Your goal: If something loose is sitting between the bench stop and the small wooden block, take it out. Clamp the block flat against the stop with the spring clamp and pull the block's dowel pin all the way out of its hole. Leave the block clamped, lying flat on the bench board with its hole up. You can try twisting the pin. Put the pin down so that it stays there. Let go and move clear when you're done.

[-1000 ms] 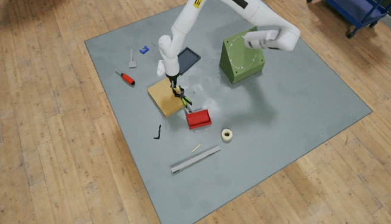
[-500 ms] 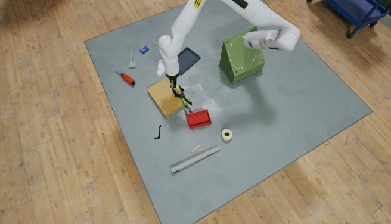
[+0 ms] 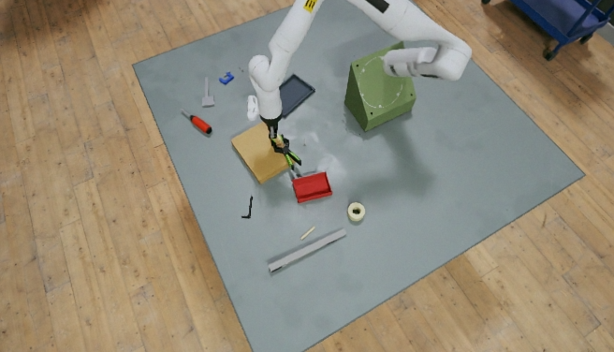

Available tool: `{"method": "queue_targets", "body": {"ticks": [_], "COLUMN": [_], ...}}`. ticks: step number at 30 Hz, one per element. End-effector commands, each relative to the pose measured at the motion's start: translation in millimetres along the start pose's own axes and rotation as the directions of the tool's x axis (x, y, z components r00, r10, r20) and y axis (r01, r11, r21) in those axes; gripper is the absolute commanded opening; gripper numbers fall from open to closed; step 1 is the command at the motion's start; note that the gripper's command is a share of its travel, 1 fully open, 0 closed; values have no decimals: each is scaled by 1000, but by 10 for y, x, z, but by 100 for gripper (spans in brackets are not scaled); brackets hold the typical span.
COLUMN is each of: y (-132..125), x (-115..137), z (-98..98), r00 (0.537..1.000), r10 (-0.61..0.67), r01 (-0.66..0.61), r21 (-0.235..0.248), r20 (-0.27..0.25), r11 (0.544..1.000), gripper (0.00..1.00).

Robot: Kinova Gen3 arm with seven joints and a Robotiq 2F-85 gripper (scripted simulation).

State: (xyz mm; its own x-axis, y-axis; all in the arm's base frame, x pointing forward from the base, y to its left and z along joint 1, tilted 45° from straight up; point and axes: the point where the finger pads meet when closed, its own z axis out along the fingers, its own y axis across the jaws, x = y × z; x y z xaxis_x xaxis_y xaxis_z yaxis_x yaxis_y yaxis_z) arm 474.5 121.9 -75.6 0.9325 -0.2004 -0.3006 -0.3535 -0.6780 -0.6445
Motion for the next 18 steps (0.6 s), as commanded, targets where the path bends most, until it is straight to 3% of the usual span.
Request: {"method": "queue_targets", "body": {"ticks": [1,18], "y": [-1,-1], "x": [12,12], "z": [-19,-21], "r00": [999,987], "r10": [-35,-163], "r01": [35,163], "r21": [0,0], "r20": [-3,-3], "r11": [999,987], "gripper": [10,10]}}
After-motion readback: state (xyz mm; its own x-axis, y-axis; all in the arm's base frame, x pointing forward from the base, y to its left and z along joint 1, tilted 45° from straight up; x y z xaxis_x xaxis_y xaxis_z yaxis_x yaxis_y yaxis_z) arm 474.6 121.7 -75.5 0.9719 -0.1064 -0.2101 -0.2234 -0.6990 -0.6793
